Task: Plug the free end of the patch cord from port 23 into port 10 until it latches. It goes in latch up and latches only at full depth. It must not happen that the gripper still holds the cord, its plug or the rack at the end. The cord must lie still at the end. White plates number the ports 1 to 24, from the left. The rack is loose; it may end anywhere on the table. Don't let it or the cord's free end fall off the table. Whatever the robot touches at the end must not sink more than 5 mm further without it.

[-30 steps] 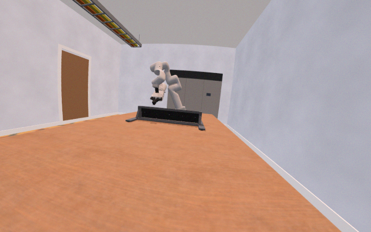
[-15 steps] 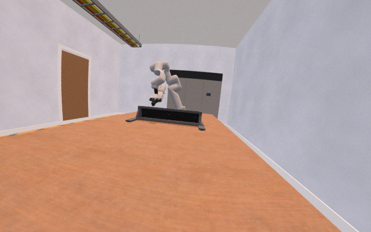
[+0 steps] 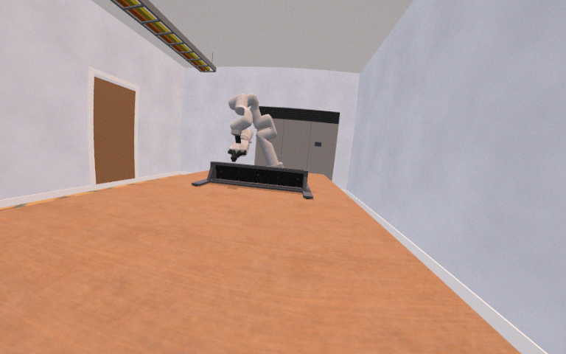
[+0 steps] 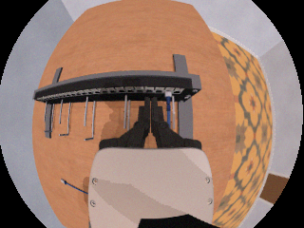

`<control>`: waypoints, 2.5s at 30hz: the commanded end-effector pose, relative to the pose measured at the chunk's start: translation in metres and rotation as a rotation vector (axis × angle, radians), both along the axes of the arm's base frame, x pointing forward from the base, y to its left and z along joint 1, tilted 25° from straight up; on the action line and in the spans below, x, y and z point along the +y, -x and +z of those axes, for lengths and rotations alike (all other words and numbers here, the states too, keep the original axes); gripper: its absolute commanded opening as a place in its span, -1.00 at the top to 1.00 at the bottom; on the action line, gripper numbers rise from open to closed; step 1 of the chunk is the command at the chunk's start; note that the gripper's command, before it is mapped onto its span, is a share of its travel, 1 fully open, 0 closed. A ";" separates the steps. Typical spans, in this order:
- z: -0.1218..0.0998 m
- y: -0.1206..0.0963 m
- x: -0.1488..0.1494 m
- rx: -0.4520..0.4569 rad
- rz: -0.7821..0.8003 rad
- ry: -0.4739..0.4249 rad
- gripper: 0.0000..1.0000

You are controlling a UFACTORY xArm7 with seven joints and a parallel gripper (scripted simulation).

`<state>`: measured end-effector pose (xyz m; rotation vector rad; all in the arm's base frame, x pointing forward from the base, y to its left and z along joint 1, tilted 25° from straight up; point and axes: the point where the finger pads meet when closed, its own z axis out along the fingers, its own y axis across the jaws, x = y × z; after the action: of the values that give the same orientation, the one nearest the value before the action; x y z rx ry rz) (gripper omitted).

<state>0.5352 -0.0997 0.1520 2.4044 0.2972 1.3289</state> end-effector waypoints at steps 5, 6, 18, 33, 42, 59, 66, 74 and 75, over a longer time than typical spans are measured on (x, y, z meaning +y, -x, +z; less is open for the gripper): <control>0.001 -0.001 0.001 -0.003 0.002 0.000 1.00; 0.001 -0.001 0.001 -0.003 0.002 0.000 1.00; 0.001 -0.001 0.001 -0.003 0.002 0.000 1.00; 0.002 0.000 0.001 -0.003 0.002 0.000 1.00; 0.024 0.038 0.011 -0.003 0.002 0.000 1.00; 0.066 0.114 0.031 -0.003 0.002 0.000 1.00; 0.069 0.118 0.032 -0.003 0.002 0.000 1.00; 0.064 0.110 0.043 -0.009 -0.055 -0.080 1.00; 0.062 0.107 0.048 -0.011 -0.077 -0.109 1.00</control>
<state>0.4200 -0.0650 0.2176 2.4220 0.2600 1.3441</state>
